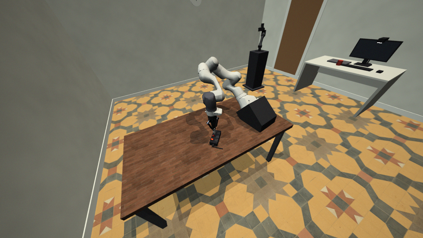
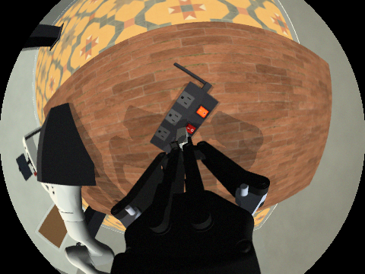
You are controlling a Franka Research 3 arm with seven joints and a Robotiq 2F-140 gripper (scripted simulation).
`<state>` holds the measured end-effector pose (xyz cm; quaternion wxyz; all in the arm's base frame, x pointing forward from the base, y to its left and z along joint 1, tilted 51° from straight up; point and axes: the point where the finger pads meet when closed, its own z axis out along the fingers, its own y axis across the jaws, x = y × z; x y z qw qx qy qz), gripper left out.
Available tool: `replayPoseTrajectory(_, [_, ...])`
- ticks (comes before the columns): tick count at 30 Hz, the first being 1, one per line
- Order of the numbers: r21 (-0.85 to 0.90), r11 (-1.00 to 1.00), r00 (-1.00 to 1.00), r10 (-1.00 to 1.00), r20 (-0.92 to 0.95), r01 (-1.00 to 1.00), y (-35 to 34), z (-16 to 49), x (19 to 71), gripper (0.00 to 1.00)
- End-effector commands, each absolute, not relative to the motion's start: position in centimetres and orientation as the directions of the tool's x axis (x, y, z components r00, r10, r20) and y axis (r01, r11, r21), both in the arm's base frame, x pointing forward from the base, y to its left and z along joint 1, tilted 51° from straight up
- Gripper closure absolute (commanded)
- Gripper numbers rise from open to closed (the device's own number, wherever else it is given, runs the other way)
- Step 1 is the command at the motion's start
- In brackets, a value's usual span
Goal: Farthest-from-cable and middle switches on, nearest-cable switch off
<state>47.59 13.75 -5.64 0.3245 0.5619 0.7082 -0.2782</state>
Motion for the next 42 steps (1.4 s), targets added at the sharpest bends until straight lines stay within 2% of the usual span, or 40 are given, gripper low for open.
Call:
replayPoseTrajectory(1, [0.168, 0.060, 0.088, 0.654, -0.751, 0.984, 14.11, -5.56, 47.58, 1.00])
replayPoseTrajectory(20, [0.501, -0.342, 0.599, 0.579, -0.554, 0.795, 14.44, -5.05, 47.70, 1.00])
replayPoseTrajectory(21, [0.149, -0.007, 0.118, 0.651, -0.750, 0.989, 14.45, -5.03, 47.70, 1.00])
replayPoseTrajectory(34, [-0.105, 0.271, -0.252, 0.592, -0.766, 0.957, 14.51, -4.95, 47.72, 1.00])
replayPoseTrajectory(36, [-0.105, 0.271, -0.252, 0.592, -0.766, 0.957, 14.51, -4.95, 47.72, 1.00])
replayPoseTrajectory(42, [-0.256, 0.412, -0.454, 0.506, -0.733, 0.874, 14.51, -4.95, 47.72, 1.00])
